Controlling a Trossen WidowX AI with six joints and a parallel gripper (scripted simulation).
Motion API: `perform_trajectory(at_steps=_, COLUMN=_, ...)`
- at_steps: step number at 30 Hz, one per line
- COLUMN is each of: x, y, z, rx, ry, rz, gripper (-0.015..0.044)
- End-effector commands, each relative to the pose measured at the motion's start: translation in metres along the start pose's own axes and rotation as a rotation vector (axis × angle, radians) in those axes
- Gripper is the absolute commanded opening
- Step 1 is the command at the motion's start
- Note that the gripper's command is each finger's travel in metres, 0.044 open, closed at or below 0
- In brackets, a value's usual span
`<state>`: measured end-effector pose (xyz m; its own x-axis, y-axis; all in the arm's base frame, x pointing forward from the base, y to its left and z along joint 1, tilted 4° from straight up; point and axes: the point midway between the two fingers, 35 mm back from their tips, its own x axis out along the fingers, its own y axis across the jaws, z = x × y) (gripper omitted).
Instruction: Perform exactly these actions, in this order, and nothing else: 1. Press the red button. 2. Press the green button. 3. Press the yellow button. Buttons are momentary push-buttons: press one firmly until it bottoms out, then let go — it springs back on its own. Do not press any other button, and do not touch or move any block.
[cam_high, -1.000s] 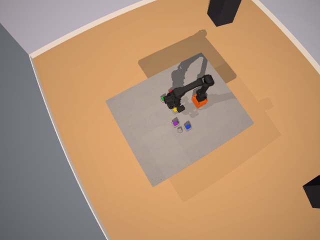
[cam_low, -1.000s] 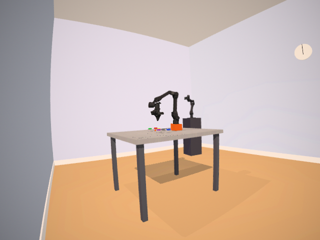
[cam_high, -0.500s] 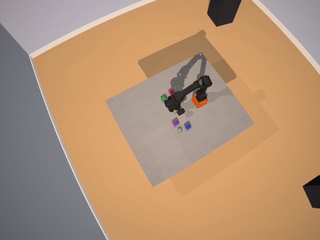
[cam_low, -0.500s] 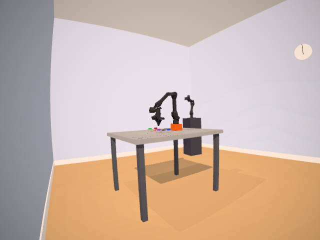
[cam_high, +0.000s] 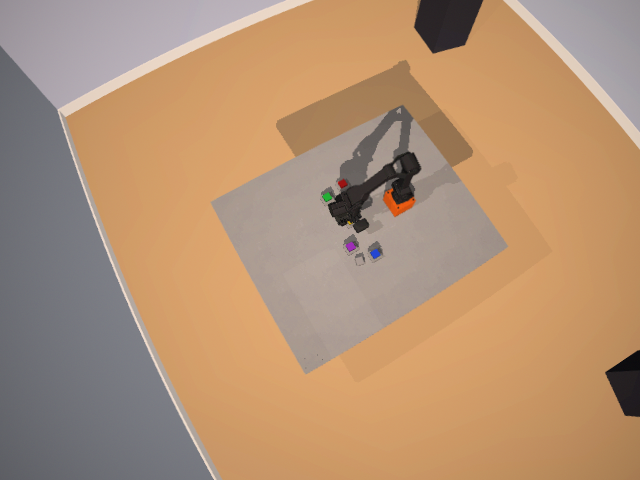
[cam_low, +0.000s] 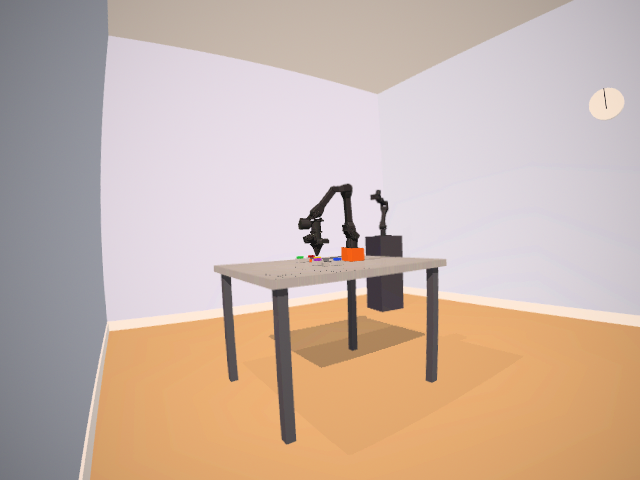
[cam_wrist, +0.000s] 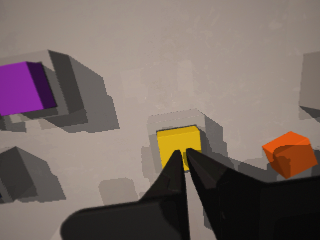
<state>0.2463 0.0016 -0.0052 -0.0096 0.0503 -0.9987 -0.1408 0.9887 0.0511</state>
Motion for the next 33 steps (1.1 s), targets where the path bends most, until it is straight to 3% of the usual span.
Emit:
perform_trajectory(at_steps=1, x=0.009, y=0.001, z=-0.002, rx=0.005, ry=0.006, rz=0.005, gripper=0.002)
perform_trajectory(at_steps=25, x=0.014, y=0.001, z=-0.002, rx=0.005, ry=0.006, rz=0.005, gripper=0.002)
perform_trajectory(at_steps=29, x=-0.017, y=0.001, z=-0.001, rx=0.005, ry=0.005, rz=0.005, gripper=0.002)
perform_trajectory(at_steps=33, x=-0.02, y=0.001, z=-0.002, rx=0.005, ry=0.006, rz=0.005, gripper=0.002)
